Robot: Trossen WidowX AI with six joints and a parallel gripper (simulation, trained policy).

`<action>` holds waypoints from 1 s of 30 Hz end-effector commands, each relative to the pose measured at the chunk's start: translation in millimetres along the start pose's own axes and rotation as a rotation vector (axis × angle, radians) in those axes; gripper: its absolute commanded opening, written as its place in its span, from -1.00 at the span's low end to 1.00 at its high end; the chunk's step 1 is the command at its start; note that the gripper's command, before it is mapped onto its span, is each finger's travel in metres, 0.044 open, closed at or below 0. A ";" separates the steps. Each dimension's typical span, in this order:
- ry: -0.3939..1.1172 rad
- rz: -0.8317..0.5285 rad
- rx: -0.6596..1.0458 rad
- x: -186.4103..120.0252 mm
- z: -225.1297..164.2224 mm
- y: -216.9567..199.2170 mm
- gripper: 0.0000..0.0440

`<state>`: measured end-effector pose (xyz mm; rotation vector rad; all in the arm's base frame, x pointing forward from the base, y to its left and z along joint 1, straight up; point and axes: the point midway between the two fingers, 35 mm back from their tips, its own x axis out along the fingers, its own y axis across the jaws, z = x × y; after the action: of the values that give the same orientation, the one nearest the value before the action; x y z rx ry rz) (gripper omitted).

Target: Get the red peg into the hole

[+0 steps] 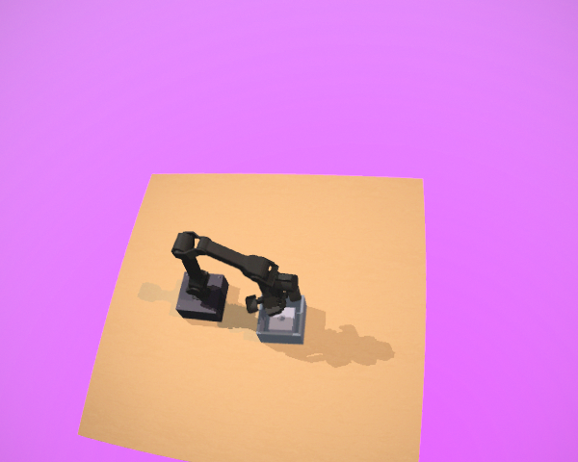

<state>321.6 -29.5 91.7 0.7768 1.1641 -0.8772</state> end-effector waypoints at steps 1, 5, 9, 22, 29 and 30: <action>0.012 0.002 0.009 7.0 6.4 3.1 -0.99; 0.034 -0.012 0.018 21.8 9.5 3.2 -0.99; 0.055 -0.031 0.012 38.5 10.5 2.3 -0.75; 0.066 -0.047 -0.017 67.2 33.5 13.3 0.37; 0.026 -0.002 -0.001 67.7 57.3 25.0 1.00; 0.016 0.006 0.002 67.5 61.7 26.4 1.00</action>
<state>355.3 -68.7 33.8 0.7759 1.2768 -0.8983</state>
